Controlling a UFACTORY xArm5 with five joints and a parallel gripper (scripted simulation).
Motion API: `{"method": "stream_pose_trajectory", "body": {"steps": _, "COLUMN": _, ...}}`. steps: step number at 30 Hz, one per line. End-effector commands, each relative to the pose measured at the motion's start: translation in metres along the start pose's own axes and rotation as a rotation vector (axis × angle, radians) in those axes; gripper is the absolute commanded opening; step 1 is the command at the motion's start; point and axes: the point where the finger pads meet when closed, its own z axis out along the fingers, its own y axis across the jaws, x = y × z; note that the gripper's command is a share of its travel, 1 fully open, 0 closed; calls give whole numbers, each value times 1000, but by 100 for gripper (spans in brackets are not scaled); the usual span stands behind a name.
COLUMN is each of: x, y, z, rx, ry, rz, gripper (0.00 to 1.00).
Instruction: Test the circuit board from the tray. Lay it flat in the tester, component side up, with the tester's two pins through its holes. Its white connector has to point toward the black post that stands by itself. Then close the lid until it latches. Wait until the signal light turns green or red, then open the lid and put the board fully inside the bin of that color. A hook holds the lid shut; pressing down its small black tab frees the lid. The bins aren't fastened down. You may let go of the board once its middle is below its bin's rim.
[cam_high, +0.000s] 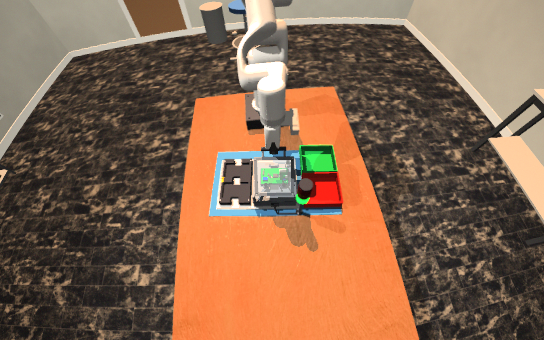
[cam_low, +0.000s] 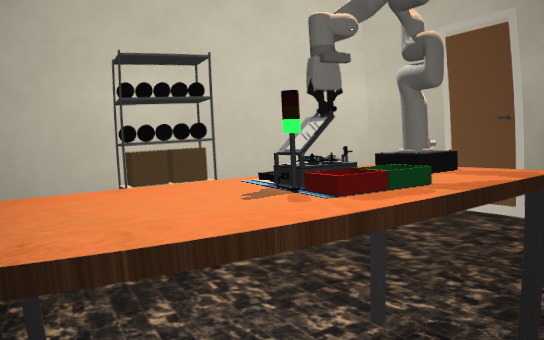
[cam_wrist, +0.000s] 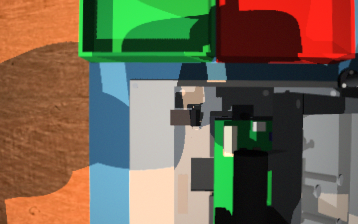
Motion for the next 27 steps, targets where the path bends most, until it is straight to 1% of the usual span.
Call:
{"method": "stream_pose_trajectory", "body": {"steps": 1, "x": 0, "y": 1, "z": -1, "rx": -4, "ry": 0, "rz": 0, "gripper": 0}}
{"method": "stream_pose_trajectory", "body": {"steps": 17, "x": 0, "y": 1, "z": -2, "rx": -4, "ry": 0, "rz": 0, "gripper": 0}}
{"method": "stream_pose_trajectory", "body": {"steps": 23, "x": 0, "y": 4, "z": -5, "rx": -4, "ry": 0, "rz": 0, "gripper": 0}}
{"method": "stream_pose_trajectory", "body": {"steps": 27, "x": 0, "y": 11, "z": -12, "rx": -4, "ry": 0, "rz": 0, "gripper": 0}}
